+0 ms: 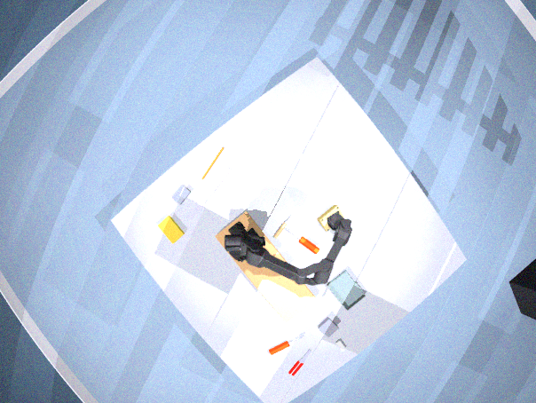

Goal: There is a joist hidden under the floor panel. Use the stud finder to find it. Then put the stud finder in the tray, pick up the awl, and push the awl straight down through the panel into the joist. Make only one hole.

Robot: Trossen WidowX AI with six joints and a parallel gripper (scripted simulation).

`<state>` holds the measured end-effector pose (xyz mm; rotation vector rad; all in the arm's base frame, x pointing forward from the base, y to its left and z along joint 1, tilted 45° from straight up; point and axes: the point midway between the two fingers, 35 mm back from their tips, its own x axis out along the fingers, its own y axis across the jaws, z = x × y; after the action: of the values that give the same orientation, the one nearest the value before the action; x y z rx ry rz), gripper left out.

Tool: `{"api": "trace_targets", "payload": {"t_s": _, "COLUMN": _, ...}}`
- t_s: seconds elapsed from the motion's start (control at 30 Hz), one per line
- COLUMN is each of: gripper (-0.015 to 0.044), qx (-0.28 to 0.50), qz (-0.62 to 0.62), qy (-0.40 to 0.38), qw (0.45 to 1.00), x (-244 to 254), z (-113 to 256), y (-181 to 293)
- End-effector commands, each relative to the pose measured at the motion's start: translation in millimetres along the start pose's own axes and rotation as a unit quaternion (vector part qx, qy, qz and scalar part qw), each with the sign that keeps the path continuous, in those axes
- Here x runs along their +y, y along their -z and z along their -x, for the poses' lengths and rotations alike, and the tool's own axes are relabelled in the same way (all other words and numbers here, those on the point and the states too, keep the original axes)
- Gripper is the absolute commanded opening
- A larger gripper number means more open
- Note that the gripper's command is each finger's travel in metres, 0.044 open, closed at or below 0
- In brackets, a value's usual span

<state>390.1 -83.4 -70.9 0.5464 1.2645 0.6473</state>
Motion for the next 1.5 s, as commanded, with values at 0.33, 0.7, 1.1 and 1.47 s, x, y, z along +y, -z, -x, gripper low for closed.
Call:
{"api": "trace_targets", "payload": {"t_s": 0.33, "gripper": 0.0000, "qx": 0.001, "qz": 0.001, "qy": 0.004, "qw": 1.000, "x": -42.8, "z": 1.5, "y": 0.9}}
{"api": "trace_targets", "payload": {"t_s": 0.7, "gripper": 0.0000, "qx": -0.001, "qz": 0.000, "qy": 0.002, "qw": 1.000, "x": -42.8, "z": 1.1, "y": 0.3}}
{"api": "trace_targets", "payload": {"t_s": 1.1, "gripper": 0.0000, "qx": 0.000, "qz": 0.000, "qy": 0.004, "qw": 1.000, "x": -46.9, "z": 30.3, "y": -11.6}}
{"api": "trace_targets", "payload": {"t_s": 1.47, "gripper": 0.0000, "qx": 0.001, "qz": 0.000, "qy": 0.006, "qw": 1.000, "x": -48.0, "z": 70.4, "y": -21.9}}
